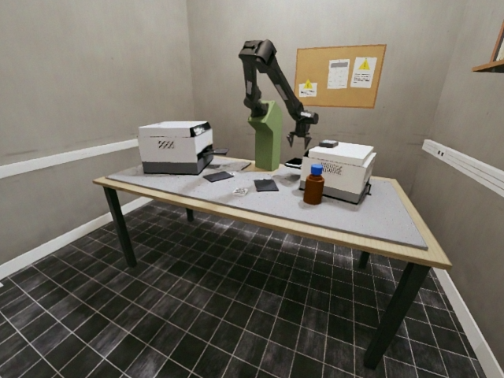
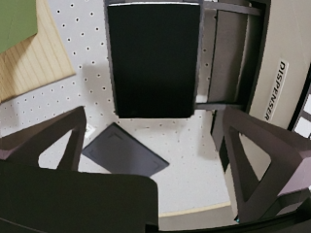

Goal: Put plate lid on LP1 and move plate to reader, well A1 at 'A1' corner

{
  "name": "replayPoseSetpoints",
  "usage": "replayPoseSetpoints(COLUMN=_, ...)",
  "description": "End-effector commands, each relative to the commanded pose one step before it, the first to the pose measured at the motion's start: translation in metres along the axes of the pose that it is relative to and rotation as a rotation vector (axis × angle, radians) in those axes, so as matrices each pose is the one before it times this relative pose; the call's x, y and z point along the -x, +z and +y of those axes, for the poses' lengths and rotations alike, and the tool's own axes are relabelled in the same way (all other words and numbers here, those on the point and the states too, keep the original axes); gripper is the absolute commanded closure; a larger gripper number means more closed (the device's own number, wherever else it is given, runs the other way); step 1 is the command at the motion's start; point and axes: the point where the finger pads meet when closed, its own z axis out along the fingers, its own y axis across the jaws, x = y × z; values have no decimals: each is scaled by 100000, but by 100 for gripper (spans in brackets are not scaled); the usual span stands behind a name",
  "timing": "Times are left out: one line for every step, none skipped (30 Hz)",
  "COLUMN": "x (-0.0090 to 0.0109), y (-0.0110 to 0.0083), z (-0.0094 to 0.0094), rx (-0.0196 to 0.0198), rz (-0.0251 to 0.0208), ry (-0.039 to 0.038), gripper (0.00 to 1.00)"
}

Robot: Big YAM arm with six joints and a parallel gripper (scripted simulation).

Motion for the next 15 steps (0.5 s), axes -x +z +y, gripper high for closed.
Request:
replayPoseSetpoints(x=-112, y=-987, z=-1154, rx=-4165, rz=41, ry=1951, gripper=0)
replayPoseSetpoints(x=-2, y=-39, z=-18, rx=-74, rz=-11, ry=31, gripper=0)
replayPoseSetpoints(x=10, y=-10, z=-3, rx=-40, rz=-11, ry=-15, gripper=0)
replayPoseSetpoints(x=28, y=-2, z=19, rx=7, rz=-15, ry=-78, gripper=0)
replayPoseSetpoints(x=120, y=87, z=125, rx=248, rz=-31, ry=-399, gripper=0)
replayPoseSetpoints(x=0, y=0, z=0, rx=0, rz=0, ry=0, gripper=0)
replayPoseSetpoints(x=0, y=0, z=0, rx=0, rz=0, ry=0, gripper=0)
replayPoseSetpoints(x=24, y=292, z=166, rx=512, rz=-26, ry=-427, gripper=0)
replayPoseSetpoints(x=38, y=260, z=382, rx=755, rz=-58, ry=-750, gripper=0)
replayPoseSetpoints(x=35, y=150, z=233, rx=648, rz=-64, ry=-582, gripper=0)
replayPoseSetpoints(x=35, y=168, z=233, rx=647, rz=-67, ry=-563, gripper=0)
replayPoseSetpoints(x=41, y=148, z=264, rx=756, rz=-85, ry=-650, gripper=0)
replayPoseSetpoints(x=49, y=170, z=282, rx=710, rz=-85, ry=-608, gripper=0)
replayPoseSetpoints(x=35, y=157, z=220, rx=608, rz=-79, ry=-437, gripper=0)
replayPoseSetpoints(x=-34, y=99, z=141, rx=430, rz=-59, ry=603, gripper=0)
